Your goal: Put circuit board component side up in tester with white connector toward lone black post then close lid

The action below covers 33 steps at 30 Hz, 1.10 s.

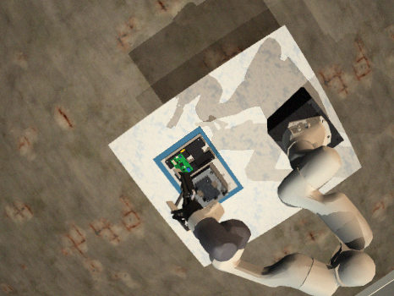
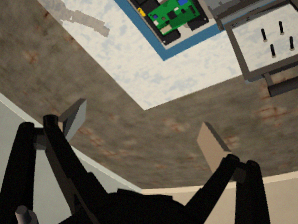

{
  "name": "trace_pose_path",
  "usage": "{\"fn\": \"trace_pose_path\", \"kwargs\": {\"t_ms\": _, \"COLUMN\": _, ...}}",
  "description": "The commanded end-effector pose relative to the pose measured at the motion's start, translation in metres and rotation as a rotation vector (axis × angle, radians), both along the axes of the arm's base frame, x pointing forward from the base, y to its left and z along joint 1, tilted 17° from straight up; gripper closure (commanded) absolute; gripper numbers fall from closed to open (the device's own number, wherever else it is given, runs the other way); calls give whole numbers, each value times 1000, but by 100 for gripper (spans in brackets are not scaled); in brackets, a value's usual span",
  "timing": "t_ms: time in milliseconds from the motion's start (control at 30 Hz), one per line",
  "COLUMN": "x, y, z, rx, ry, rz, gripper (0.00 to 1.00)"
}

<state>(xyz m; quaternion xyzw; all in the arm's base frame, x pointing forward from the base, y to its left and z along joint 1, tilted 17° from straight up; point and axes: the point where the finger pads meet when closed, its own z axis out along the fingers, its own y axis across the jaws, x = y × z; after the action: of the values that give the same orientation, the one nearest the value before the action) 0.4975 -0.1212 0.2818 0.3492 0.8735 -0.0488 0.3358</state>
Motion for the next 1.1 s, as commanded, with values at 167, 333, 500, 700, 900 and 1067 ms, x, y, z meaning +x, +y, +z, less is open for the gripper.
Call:
{"fn": "trace_pose_path", "kwargs": {"t_ms": 167, "x": -8, "y": 11, "z": -18, "rx": 340, "ry": 100, "rz": -250, "gripper": 0}}
{"fn": "trace_pose_path", "kwargs": {"t_ms": 333, "x": -8, "y": 11, "z": -18, "rx": 441, "ry": 129, "rz": -321, "gripper": 0}}
{"fn": "trace_pose_path", "kwargs": {"t_ms": 500, "x": -8, "y": 11, "z": -18, "rx": 574, "ry": 176, "rz": -427, "gripper": 0}}
{"fn": "trace_pose_path", "kwargs": {"t_ms": 700, "x": -8, "y": 11, "z": -18, "rx": 691, "ry": 225, "rz": -548, "gripper": 0}}
{"fn": "trace_pose_path", "kwargs": {"t_ms": 900, "x": -8, "y": 11, "z": -18, "rx": 691, "ry": 225, "rz": -548, "gripper": 0}}
{"fn": "trace_pose_path", "kwargs": {"t_ms": 1067, "x": -8, "y": 11, "z": -18, "rx": 691, "ry": 225, "rz": -548, "gripper": 0}}
